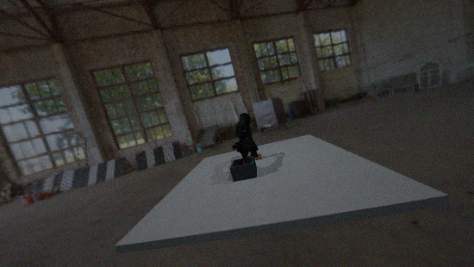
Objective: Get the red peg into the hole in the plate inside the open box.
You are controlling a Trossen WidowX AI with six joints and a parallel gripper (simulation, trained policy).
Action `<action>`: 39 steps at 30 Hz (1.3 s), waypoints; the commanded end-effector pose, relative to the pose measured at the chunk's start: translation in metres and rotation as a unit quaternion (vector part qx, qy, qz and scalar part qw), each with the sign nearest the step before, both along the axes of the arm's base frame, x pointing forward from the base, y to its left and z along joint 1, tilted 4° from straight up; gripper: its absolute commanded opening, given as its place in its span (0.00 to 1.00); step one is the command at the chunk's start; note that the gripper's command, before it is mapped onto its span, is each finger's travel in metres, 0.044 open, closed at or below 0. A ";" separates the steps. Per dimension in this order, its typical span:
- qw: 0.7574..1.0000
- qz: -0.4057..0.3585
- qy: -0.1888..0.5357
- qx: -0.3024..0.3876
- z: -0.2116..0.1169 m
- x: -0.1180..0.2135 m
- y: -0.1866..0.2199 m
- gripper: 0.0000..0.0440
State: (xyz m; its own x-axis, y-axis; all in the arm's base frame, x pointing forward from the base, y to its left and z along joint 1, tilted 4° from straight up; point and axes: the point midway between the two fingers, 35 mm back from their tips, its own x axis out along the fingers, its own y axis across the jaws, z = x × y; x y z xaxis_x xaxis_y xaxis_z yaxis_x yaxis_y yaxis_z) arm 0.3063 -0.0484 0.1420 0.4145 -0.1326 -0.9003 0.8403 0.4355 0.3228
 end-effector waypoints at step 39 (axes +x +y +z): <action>0.990 0.093 0.101 -0.031 -0.012 0.024 -0.006 0.36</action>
